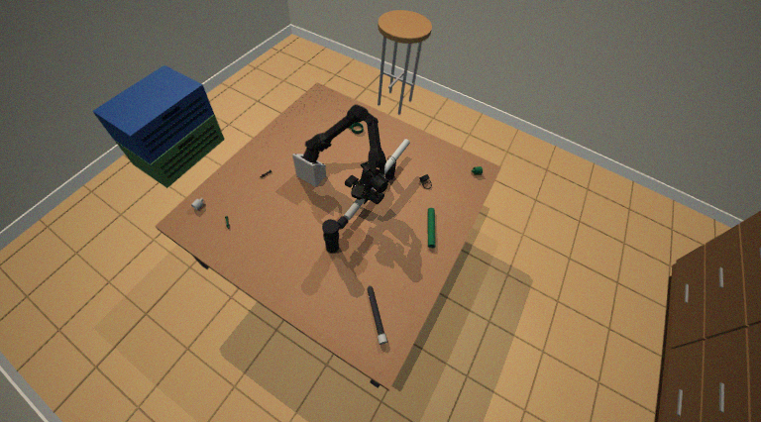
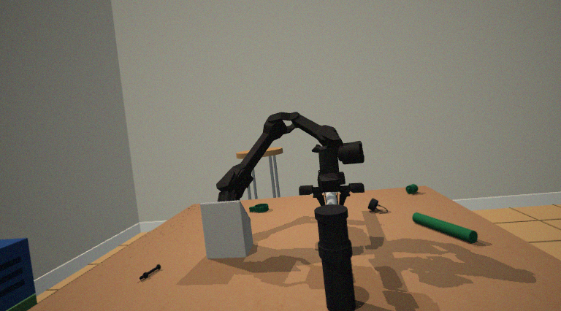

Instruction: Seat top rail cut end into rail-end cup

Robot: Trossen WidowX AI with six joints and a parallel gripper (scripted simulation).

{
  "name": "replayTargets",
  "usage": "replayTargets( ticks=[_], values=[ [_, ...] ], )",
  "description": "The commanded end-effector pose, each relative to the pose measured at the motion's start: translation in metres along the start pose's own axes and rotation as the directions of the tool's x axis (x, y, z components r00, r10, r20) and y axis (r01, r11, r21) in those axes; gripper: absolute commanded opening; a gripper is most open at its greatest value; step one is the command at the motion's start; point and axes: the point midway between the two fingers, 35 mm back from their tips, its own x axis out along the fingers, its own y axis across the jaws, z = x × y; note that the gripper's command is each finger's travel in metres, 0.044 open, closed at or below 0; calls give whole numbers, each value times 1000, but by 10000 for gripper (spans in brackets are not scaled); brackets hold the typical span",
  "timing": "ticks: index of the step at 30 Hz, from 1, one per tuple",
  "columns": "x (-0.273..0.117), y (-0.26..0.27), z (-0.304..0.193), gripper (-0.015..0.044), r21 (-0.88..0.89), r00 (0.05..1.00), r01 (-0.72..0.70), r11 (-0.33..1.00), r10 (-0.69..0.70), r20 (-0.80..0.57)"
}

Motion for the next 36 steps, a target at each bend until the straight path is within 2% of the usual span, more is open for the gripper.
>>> replayTargets(
  ticks=[1, 36],
  values=[
    [-1, 2, 10, 0, 4, 1000, -10, 1000, 10, 11],
    [5, -1, 18, 0, 1, 1000, -2, 1000, 2, 6]
  ],
)
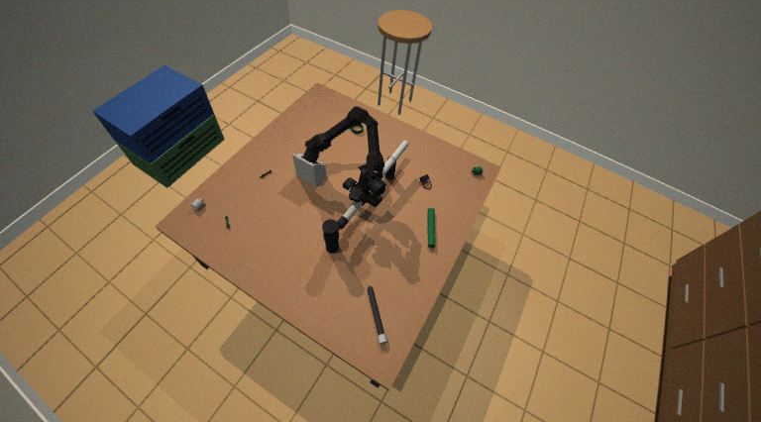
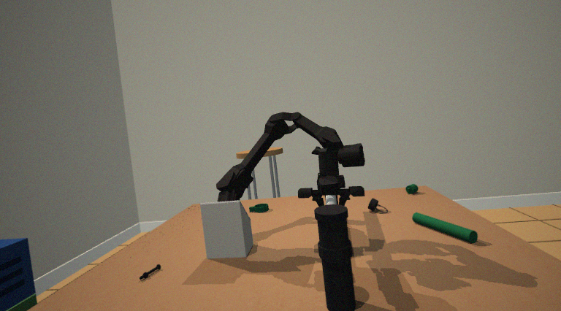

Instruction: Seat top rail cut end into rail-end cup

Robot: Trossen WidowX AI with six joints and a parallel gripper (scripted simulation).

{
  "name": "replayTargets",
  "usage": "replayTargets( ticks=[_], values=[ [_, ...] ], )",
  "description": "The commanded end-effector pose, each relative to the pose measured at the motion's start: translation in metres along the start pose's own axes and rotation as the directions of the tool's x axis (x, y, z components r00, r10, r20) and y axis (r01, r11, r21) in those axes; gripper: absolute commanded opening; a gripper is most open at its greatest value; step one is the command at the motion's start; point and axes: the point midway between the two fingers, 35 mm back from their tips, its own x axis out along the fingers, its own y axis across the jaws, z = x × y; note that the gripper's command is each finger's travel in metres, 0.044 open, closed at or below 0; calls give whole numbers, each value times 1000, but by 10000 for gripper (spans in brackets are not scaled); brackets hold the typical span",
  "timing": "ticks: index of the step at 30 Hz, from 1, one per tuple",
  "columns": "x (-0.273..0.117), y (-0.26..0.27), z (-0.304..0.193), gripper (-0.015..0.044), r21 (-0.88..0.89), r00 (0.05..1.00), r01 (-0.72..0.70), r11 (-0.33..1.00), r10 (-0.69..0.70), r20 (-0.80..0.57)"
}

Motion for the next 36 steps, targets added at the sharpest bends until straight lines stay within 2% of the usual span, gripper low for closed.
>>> replayTargets(
  ticks=[1, 36],
  values=[
    [-4, 2, 6, 0, -3, 1000, -11, 1000, 12, 14],
    [-2, 0, 2, 0, -1, 1000, 0, 1000, 0, 7]
  ],
)
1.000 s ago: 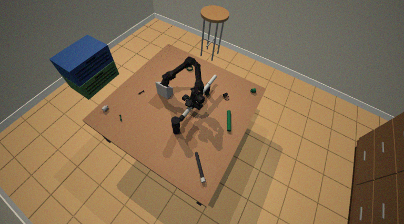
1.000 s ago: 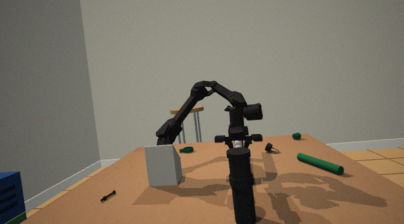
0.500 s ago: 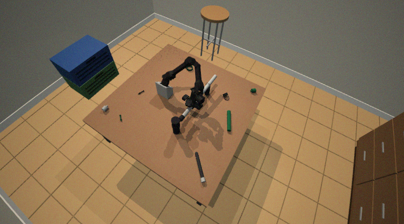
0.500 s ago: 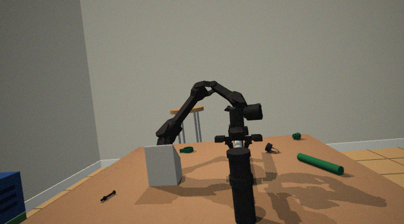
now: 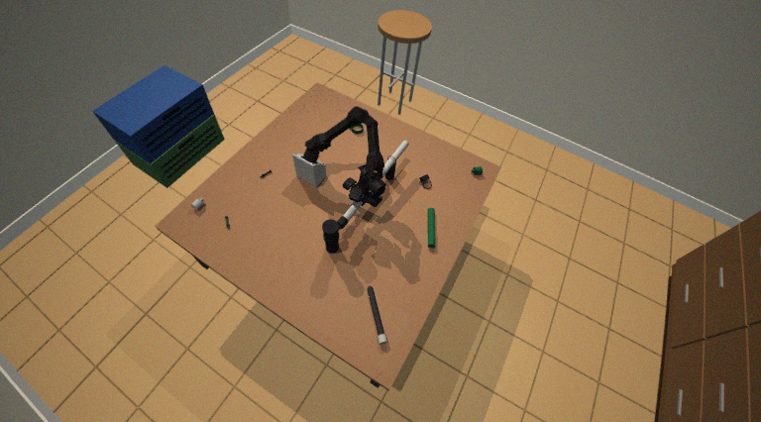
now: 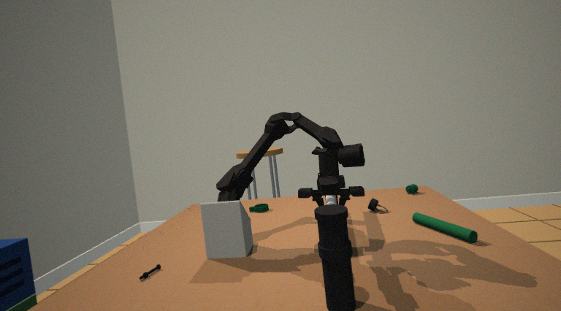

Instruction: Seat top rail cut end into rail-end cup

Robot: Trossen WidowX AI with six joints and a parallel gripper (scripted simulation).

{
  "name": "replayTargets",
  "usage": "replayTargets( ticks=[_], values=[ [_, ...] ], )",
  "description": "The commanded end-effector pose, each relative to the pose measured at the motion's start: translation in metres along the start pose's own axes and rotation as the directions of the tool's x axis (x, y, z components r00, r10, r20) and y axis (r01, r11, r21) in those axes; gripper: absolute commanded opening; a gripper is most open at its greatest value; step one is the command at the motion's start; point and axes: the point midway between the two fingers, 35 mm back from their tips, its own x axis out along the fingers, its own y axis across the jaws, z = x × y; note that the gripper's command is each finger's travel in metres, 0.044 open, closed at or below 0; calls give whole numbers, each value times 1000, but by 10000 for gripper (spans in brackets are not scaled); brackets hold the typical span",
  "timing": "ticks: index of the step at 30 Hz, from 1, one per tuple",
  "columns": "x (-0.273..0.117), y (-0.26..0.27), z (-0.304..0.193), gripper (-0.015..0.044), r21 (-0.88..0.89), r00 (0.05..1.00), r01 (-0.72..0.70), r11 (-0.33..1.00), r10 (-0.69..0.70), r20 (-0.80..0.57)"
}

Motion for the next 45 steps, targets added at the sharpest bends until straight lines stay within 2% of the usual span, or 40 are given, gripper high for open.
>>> replayTargets(
  ticks=[1, 45],
  values=[
    [-3, 0, 2, 0, -1, 1000, -1, 1000, 1, 8],
    [-2, 0, 1, 0, -3, 1000, 13, 1000, -13, -3]
  ],
)
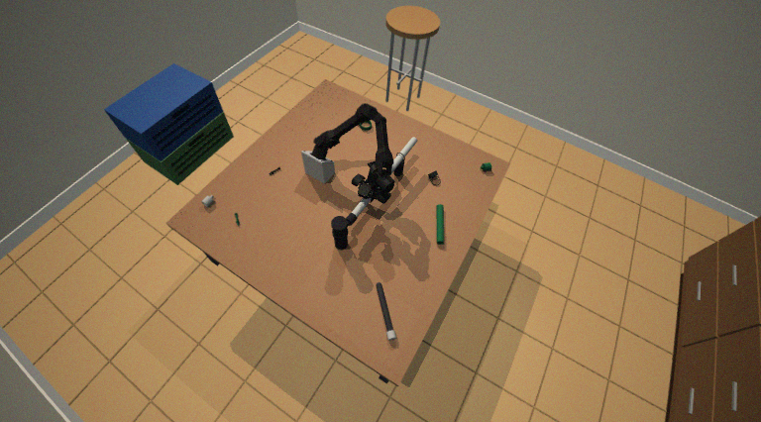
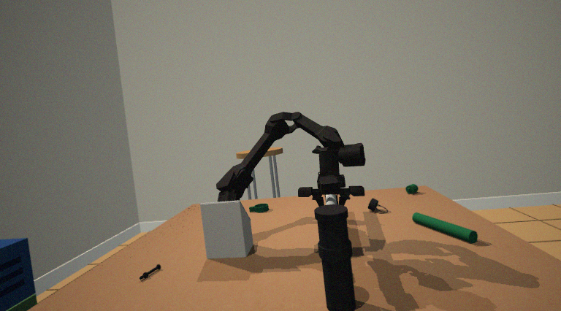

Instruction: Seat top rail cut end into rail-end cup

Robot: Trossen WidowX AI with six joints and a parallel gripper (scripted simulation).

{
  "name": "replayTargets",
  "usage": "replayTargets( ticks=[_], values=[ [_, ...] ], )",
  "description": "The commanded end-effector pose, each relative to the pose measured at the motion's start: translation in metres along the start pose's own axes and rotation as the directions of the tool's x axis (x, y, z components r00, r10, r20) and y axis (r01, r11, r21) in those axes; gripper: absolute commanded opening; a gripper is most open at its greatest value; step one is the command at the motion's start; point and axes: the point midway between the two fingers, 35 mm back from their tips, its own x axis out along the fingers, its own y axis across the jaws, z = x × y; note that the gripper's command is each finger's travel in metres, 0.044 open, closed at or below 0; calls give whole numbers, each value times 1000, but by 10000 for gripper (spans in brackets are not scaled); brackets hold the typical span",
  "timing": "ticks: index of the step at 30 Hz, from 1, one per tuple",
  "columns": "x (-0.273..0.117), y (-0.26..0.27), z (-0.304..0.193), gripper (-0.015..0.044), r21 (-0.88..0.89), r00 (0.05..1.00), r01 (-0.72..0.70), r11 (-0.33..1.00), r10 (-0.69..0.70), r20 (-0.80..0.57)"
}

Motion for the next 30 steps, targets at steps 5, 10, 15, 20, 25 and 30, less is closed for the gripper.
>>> replayTargets(
  ticks=[5, 10, 15, 20, 25, 30],
  values=[
    [0, 0, 1, 0, 0, 1000, 0, 1000, 0, 0],
    [-1, 1, 5, 0, 0, 1000, 0, 1000, 0, 1],
    [-3, 1, 8, 0, 0, 1000, 0, 1000, 0, 1],
    [-5, 1, 11, 0, 0, 1000, 0, 1000, 0, 1],
    [-7, 2, 14, 0, 0, 1000, 0, 1000, 0, 1],
    [-9, 4, 15, 0, 0, 1000, -1, 1000, 1, 2]
  ],
)
